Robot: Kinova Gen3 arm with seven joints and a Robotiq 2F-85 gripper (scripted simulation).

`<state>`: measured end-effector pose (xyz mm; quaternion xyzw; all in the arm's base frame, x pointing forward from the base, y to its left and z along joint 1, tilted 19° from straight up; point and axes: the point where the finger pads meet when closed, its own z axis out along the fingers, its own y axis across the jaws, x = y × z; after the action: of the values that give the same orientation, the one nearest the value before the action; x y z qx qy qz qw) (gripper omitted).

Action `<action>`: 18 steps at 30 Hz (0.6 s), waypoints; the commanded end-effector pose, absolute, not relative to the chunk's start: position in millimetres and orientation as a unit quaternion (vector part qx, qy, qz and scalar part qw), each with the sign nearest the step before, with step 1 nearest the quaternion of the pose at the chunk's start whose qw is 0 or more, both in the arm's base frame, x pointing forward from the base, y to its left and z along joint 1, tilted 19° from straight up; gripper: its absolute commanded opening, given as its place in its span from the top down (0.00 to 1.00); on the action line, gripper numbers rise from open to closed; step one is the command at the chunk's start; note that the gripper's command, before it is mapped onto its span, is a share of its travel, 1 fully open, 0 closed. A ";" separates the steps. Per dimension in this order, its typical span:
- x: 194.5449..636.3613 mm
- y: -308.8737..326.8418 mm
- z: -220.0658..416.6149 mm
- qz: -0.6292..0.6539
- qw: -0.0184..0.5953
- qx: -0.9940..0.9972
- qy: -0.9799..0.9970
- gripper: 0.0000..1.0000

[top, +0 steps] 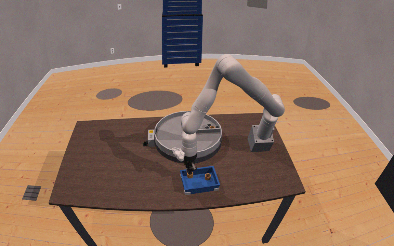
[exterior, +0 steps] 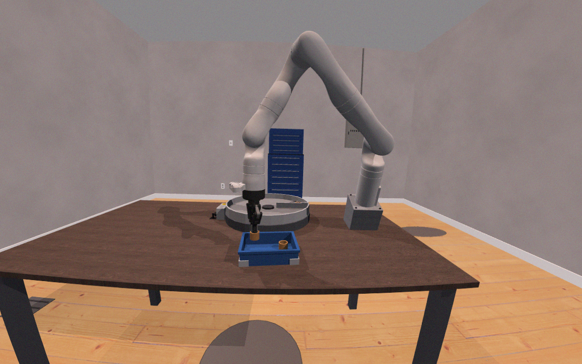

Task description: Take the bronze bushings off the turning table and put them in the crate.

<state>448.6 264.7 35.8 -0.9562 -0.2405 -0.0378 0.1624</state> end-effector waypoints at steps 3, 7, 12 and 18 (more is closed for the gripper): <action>447.6 266.3 31.0 -0.036 0.163 -0.956 -0.241 1.00; 447.6 266.3 31.0 -0.036 0.163 -0.956 -0.241 1.00; 447.6 266.3 31.0 -0.036 0.163 -0.956 -0.241 1.00; 447.5 269.1 22.9 -0.036 0.163 -0.956 -0.241 1.00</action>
<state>448.7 268.0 26.6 -0.9562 -0.2404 -0.0382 0.1624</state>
